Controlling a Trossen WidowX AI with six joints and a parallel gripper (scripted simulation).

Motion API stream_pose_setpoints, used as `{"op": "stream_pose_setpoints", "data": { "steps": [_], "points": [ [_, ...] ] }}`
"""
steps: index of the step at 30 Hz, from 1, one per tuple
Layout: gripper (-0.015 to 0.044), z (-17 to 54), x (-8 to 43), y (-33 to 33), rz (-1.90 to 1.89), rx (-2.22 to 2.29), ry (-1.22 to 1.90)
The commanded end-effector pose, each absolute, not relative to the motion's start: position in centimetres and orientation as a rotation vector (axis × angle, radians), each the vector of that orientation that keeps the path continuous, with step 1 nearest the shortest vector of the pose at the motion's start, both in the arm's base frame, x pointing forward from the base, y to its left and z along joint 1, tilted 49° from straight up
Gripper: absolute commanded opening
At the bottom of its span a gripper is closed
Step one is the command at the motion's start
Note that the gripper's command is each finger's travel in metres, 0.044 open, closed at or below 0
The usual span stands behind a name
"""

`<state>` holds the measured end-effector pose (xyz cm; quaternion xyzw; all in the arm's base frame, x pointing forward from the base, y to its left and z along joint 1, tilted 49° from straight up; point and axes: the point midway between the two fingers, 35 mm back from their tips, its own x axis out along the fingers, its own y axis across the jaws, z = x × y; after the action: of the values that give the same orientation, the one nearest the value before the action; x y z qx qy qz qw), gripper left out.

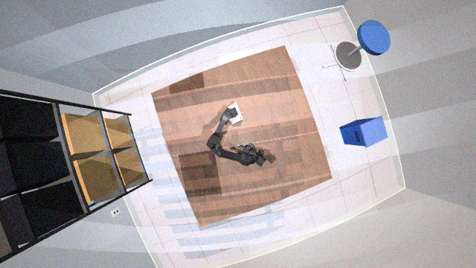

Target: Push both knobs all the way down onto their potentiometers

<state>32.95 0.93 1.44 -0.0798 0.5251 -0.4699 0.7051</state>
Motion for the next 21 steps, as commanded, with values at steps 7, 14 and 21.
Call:
{"op": "stream_pose_setpoints", "data": {
  "steps": [7, 14, 21],
  "points": [
    [0.0, 0.73, 33.12, -0.2, -1.061, -0.171, 1.166],
    [0.0, 0.57, 33.12, -0.38, -1.062, -0.171, 1.166],
    [0.0, 0.34, 33.12, -0.65, -1.062, -0.171, 1.165]
  ]
}}
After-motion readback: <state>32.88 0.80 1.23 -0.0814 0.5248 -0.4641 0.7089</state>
